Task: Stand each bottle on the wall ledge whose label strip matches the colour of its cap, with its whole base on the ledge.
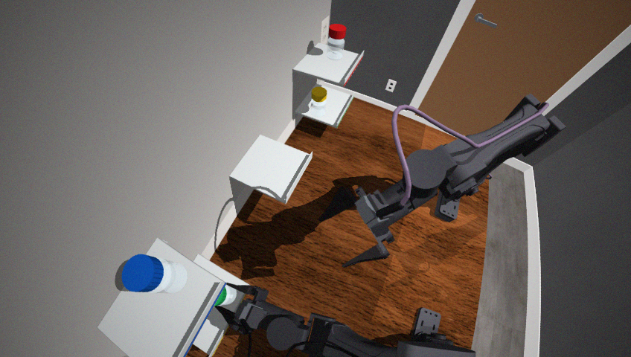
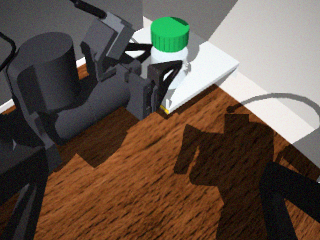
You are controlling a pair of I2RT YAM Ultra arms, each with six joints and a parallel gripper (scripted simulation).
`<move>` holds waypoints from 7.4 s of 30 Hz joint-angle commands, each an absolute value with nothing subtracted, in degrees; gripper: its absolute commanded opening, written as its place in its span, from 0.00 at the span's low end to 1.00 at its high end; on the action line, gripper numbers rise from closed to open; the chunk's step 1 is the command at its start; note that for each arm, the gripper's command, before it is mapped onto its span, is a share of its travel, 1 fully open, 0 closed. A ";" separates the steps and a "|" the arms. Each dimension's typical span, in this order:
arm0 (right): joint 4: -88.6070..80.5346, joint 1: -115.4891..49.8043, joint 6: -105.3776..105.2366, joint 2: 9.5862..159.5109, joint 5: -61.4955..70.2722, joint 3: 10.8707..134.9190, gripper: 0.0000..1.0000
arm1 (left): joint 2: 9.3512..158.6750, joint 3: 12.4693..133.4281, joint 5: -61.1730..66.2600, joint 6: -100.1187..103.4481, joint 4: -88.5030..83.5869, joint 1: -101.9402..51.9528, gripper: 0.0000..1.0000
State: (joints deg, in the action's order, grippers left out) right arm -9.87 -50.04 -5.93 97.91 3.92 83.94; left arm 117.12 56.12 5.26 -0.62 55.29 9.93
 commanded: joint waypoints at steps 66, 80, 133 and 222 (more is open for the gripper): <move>-10.69 -49.70 -6.02 97.63 3.26 85.47 1.00 | 99.43 49.64 8.05 -1.00 41.44 11.44 0.50; -10.69 -49.70 -6.02 97.63 3.26 85.47 1.00 | 93.46 42.69 8.78 -1.17 43.58 12.11 0.50; -10.69 -49.70 -6.02 97.63 3.26 85.47 1.00 | 84.10 34.74 10.30 -1.26 45.29 12.89 0.50; -58.23 -30.11 -4.91 56.26 5.80 91.24 1.00 | 97.66 74.33 -31.22 4.06 17.84 -38.99 0.50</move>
State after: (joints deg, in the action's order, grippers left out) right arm -57.41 -30.41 -4.99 55.77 5.08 90.78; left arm 100.60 76.09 -37.23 6.42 12.86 -40.60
